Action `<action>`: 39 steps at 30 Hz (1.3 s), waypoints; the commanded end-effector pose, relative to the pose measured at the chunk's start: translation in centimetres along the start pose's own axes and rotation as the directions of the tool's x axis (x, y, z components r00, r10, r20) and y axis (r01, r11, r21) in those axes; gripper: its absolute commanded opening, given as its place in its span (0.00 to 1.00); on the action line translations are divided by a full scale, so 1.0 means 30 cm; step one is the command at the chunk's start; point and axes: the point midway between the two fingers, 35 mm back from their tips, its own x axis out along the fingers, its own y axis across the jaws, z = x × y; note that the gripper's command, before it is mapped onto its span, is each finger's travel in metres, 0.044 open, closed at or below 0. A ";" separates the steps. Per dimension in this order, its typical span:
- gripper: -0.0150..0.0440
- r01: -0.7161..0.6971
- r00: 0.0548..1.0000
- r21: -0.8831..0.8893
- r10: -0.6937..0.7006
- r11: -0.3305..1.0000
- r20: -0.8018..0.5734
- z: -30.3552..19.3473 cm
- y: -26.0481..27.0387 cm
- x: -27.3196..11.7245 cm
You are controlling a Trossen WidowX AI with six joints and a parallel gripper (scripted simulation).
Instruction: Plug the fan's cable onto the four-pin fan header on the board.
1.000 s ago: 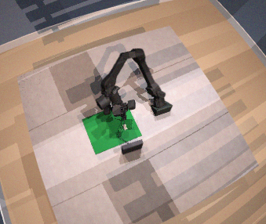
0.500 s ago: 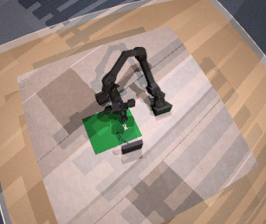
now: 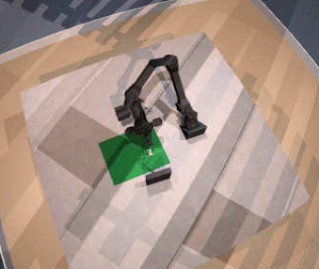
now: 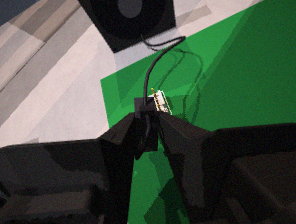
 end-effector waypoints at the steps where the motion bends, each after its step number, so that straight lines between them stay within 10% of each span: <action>1: 0.25 0.014 0.998 -0.018 -0.013 1.000 0.066 0.003 -0.003 -0.008; 39: 0.25 0.349 0.804 -0.123 -0.230 0.929 0.548 -0.021 -0.044 -0.120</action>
